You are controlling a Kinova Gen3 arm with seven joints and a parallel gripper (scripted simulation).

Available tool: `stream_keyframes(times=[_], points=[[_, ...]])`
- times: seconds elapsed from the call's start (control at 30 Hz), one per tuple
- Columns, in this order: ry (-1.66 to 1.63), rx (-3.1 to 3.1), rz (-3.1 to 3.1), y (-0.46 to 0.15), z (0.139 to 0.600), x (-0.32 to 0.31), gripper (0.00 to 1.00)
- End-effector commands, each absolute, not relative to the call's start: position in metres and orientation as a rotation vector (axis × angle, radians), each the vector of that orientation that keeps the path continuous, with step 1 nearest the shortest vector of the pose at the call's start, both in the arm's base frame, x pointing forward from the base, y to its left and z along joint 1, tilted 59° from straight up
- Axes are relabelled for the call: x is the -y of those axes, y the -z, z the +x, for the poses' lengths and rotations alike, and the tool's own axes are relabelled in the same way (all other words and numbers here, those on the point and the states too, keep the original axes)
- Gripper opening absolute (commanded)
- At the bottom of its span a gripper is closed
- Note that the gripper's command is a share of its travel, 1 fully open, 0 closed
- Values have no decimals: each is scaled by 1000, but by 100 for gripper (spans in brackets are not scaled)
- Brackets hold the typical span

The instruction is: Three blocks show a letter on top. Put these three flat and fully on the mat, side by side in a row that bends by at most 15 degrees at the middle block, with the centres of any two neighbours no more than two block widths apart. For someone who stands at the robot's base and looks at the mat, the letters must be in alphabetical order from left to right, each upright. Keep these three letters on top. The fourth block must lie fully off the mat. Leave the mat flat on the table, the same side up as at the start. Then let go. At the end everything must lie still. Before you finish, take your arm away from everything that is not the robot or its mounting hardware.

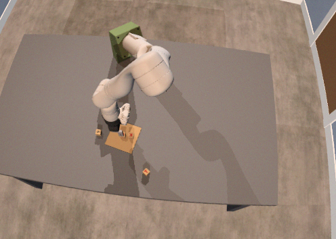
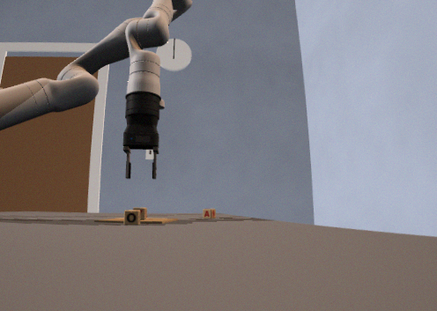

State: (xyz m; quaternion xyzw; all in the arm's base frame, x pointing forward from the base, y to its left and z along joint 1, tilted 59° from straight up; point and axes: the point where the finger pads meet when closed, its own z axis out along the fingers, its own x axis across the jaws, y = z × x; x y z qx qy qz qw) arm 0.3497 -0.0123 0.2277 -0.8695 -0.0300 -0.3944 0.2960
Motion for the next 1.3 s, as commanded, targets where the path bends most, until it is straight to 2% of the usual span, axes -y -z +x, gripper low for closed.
stream_keyframes(times=[0.0,1.27], points=[[1049,72,-2315,-228,350,15,100],[1012,-37,-2298,-236,356,17,100]])
